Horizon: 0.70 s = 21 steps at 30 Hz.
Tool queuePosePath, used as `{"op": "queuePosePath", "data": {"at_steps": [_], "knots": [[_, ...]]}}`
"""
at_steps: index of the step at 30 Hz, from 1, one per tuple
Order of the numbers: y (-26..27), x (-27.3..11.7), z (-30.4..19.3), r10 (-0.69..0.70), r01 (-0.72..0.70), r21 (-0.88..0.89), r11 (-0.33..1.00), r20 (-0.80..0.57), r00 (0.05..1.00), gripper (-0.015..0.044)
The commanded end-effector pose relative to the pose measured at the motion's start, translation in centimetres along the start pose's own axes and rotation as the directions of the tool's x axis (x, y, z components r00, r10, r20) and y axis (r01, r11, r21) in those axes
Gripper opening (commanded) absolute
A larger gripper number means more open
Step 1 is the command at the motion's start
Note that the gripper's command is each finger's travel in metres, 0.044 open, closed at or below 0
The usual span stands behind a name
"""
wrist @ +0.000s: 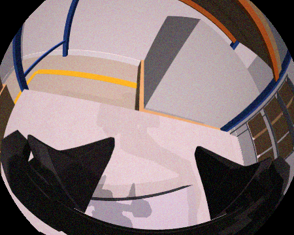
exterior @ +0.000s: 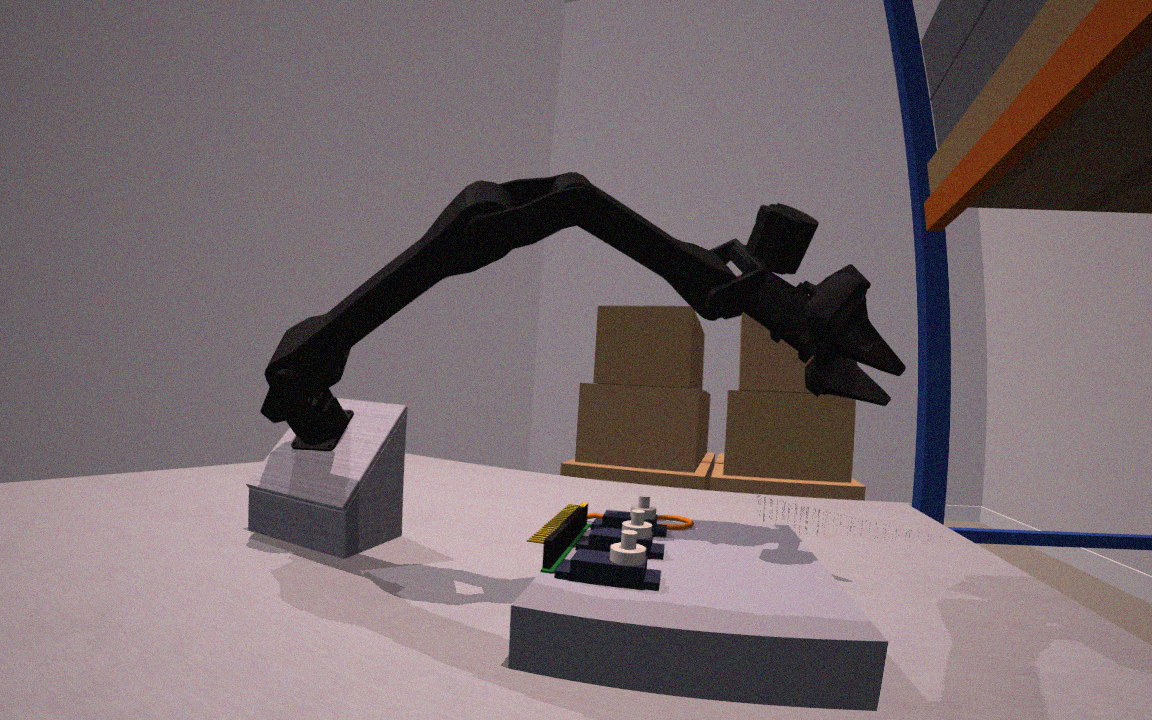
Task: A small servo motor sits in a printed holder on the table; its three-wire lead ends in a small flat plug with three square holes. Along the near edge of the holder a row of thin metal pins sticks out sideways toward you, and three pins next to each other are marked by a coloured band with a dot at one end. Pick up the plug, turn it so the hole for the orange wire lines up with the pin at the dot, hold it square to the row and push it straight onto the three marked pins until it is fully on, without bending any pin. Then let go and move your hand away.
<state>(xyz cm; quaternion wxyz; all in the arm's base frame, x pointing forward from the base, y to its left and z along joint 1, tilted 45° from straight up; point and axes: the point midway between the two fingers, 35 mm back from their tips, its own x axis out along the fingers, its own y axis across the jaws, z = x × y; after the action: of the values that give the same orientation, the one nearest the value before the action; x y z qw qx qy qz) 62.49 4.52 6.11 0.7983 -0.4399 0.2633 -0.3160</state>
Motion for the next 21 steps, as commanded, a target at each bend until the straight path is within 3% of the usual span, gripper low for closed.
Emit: {"op": "queuePosePath", "data": {"at_steps": [1, 11, 21], "knots": [[-0.1, 0.0, 0.0, 0.001, -0.001, 0.001, 1.000, 0.001, 1.000, 0.0374], [-4.6, -0.3, 1.5, 0.048, -0.053, 0.091, 0.994, 0.060, 0.997, 0.0115], [-12.1, -1.6, 2.4, 0.113, -0.150, 0.240, 0.959, 0.159, 0.981, 0.0115]]}}
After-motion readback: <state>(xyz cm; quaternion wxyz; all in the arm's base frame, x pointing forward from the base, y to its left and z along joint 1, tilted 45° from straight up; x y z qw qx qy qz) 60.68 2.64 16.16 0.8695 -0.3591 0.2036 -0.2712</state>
